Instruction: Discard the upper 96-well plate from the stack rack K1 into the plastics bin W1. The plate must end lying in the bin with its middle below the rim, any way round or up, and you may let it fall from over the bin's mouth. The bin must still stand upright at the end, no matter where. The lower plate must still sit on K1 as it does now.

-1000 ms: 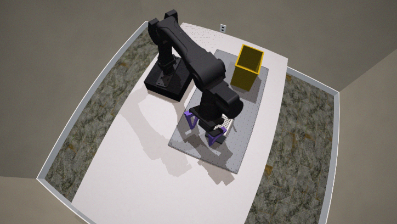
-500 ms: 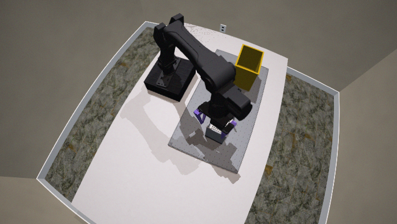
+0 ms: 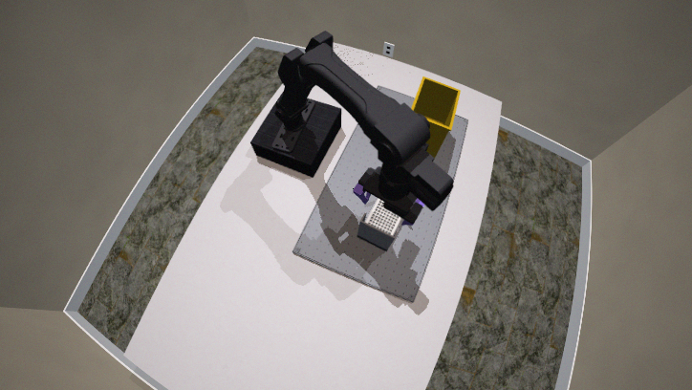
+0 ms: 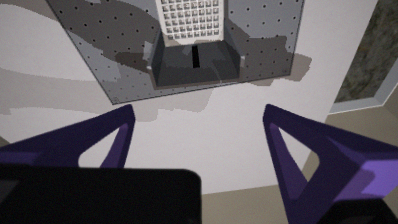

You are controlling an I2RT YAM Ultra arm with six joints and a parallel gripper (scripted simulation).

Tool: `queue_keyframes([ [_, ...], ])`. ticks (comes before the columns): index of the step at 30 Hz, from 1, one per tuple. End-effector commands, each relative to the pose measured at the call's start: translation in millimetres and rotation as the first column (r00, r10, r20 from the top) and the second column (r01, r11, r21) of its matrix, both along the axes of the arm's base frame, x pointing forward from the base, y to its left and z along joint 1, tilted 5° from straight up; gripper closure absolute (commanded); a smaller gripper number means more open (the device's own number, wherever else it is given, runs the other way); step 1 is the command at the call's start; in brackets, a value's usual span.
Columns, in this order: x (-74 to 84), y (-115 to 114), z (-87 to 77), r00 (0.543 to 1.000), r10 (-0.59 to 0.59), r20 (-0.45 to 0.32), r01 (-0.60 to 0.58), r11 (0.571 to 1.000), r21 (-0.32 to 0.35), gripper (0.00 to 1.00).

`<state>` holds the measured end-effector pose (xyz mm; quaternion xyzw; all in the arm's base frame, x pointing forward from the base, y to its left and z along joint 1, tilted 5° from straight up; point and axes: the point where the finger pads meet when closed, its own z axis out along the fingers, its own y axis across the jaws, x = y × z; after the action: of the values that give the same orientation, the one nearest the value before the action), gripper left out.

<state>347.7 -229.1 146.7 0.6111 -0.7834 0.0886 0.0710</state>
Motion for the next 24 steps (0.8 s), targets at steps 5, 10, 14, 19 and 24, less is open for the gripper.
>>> queue_keyframes([
  [5, 10.6, 38, -1.8, 0.995, 0.102, -0.023, -0.097, 0.983, 0.154, 0.0],
  [10, 9.8, 48, 7.1, 0.995, 0.101, 0.0, -0.1, 0.985, 0.141, 0.0],
  [14, 8.9, 45, 4.5, 0.996, 0.093, -0.006, -0.091, 0.985, 0.144, 0.0],
  [19, 7.3, 43, 3.5, 0.996, 0.087, -0.009, -0.085, 0.986, 0.146, 0.0],
  [24, 7.4, 43, 3.5, 0.996, 0.087, -0.008, -0.085, 0.986, 0.146, 0.0],
])
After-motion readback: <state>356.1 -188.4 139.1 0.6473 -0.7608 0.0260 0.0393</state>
